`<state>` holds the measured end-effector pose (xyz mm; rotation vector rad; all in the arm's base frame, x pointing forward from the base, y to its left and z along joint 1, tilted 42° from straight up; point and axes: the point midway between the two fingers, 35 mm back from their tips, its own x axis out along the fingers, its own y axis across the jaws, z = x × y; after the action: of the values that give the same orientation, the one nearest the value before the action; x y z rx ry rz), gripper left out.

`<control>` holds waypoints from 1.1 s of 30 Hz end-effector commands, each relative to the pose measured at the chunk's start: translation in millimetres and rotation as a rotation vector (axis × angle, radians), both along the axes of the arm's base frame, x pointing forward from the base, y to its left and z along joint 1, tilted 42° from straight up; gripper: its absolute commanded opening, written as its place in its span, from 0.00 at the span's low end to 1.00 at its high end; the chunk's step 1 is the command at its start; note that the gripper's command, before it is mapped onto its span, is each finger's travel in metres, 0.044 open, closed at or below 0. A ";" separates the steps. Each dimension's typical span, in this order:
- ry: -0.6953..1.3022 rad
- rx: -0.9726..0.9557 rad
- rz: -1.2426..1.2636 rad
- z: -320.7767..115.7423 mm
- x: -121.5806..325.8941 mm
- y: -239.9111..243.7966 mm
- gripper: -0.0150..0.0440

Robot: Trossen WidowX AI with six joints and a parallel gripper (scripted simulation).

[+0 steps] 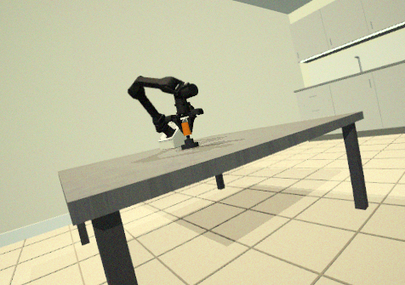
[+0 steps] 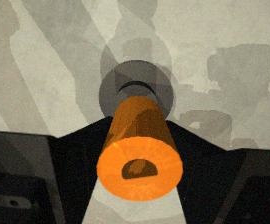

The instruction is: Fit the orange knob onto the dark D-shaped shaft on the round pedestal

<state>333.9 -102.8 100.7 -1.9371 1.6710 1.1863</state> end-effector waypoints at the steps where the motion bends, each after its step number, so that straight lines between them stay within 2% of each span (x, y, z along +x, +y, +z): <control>1: 0.003 -0.002 0.005 -0.7 -0.4 -1.1 0.25; 33: 0.003 -0.001 0.005 1.5 0.1 0.2 0.25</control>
<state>332.1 -101.9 99.6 -1.9400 1.6713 1.1996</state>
